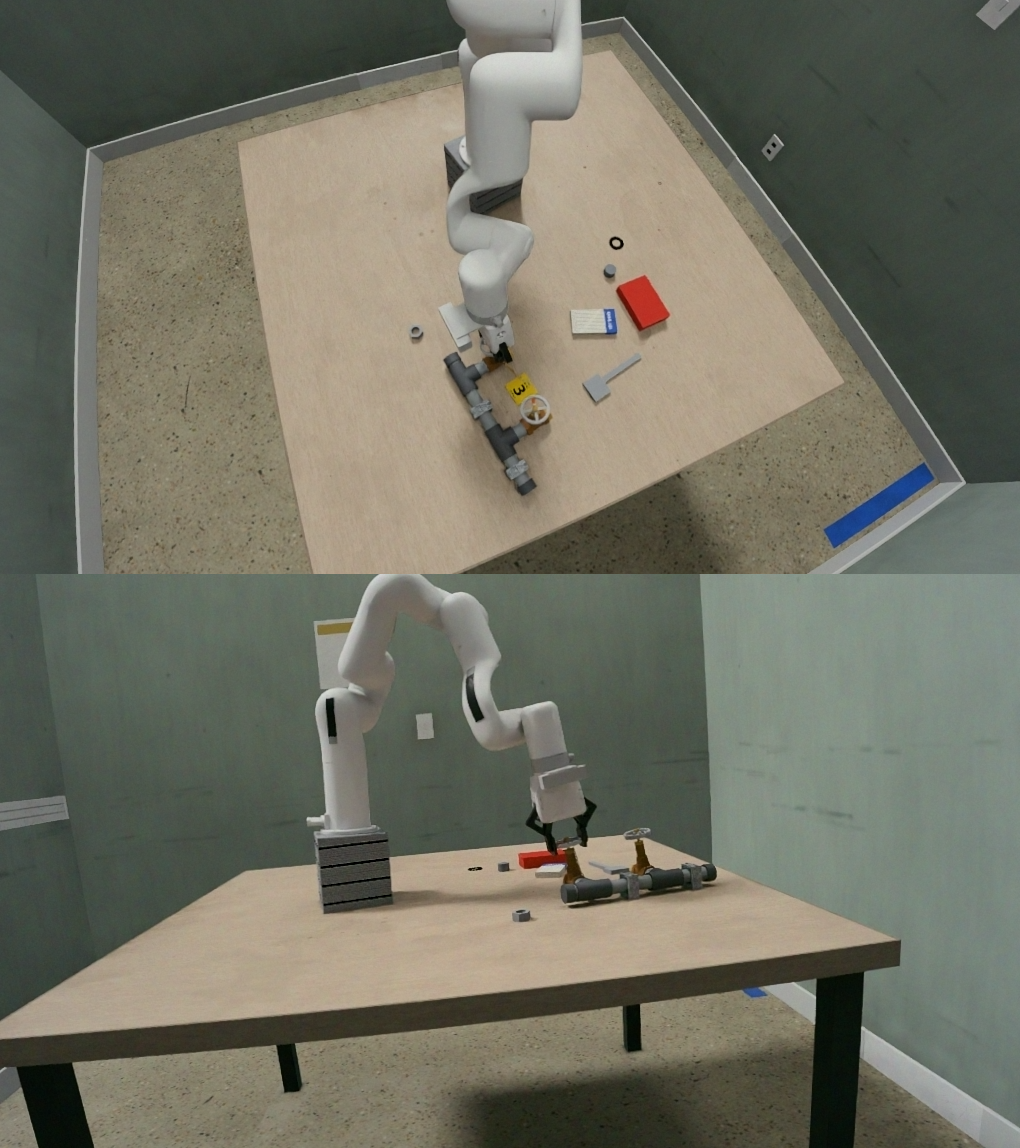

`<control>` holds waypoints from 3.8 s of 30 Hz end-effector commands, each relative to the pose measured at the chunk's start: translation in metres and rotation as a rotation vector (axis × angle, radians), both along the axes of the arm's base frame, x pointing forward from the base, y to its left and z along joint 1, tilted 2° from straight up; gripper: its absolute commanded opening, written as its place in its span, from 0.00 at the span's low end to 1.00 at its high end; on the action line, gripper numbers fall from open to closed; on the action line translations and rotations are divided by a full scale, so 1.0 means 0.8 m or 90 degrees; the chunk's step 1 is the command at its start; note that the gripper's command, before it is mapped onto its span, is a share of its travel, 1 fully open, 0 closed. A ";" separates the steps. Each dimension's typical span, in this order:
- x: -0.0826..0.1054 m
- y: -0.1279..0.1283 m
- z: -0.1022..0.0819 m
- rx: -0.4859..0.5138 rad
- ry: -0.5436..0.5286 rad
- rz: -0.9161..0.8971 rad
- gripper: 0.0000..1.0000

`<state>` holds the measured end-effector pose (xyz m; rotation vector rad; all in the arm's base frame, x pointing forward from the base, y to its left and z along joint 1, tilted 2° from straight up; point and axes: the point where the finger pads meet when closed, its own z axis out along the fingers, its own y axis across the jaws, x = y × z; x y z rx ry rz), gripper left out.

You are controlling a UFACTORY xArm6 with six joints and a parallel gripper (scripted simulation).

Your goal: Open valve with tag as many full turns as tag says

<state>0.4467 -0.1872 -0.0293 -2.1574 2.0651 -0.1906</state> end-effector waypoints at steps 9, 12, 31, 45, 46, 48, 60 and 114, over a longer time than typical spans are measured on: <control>0.002 -0.001 0.002 -0.037 -0.007 0.185 0.00; 0.002 -0.001 0.002 -0.054 -0.008 0.268 0.00; 0.002 -0.001 0.002 -0.155 0.002 0.712 0.00; 0.002 -0.001 0.002 -0.228 0.018 1.031 0.00; 0.002 -0.001 0.002 -0.233 0.019 1.055 0.00; 0.002 -0.001 0.002 -0.244 0.022 1.102 0.00; 0.002 -0.001 0.002 -0.302 0.033 1.375 0.00; 0.002 -0.001 0.002 -0.365 -0.037 1.827 0.00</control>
